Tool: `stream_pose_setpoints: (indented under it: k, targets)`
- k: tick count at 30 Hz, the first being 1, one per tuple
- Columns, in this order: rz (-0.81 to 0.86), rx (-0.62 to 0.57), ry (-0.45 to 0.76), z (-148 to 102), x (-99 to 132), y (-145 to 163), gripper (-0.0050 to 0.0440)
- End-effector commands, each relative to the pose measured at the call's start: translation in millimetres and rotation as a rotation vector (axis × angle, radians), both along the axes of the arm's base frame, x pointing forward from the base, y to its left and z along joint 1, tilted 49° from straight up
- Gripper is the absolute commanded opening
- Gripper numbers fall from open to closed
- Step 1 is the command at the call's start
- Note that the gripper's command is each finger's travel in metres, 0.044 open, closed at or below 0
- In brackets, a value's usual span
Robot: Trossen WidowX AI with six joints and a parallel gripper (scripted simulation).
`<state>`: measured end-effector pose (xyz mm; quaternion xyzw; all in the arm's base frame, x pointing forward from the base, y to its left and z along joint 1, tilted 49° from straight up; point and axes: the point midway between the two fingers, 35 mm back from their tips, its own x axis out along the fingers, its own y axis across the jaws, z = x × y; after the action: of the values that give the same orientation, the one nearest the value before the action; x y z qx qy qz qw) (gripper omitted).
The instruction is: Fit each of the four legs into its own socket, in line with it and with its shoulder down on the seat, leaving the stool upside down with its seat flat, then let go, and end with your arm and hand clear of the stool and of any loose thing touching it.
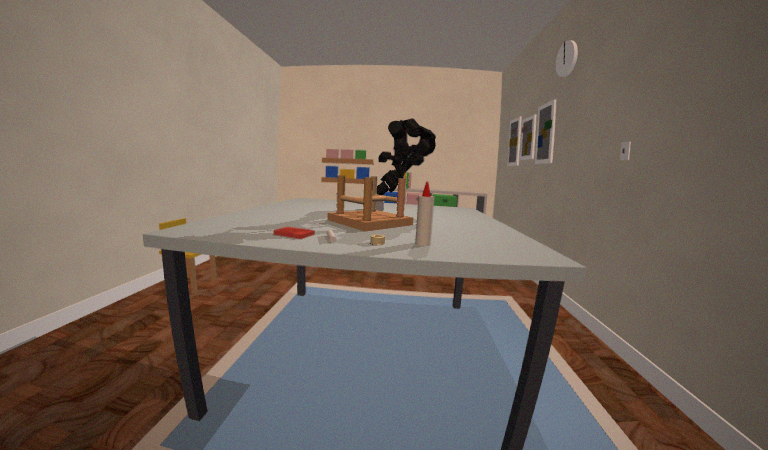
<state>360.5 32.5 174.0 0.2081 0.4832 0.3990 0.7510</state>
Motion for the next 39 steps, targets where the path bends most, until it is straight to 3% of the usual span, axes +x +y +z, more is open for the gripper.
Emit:
stream_pose_setpoints:
  k: [1, 39]
  targets:
    - [0.056, -0.003, 0.050, -19.3, -2.8, 20.9, 0.0000]
    - [0.056, -0.003, 0.050, -22.2, -3.2, 24.3, 0.0000]
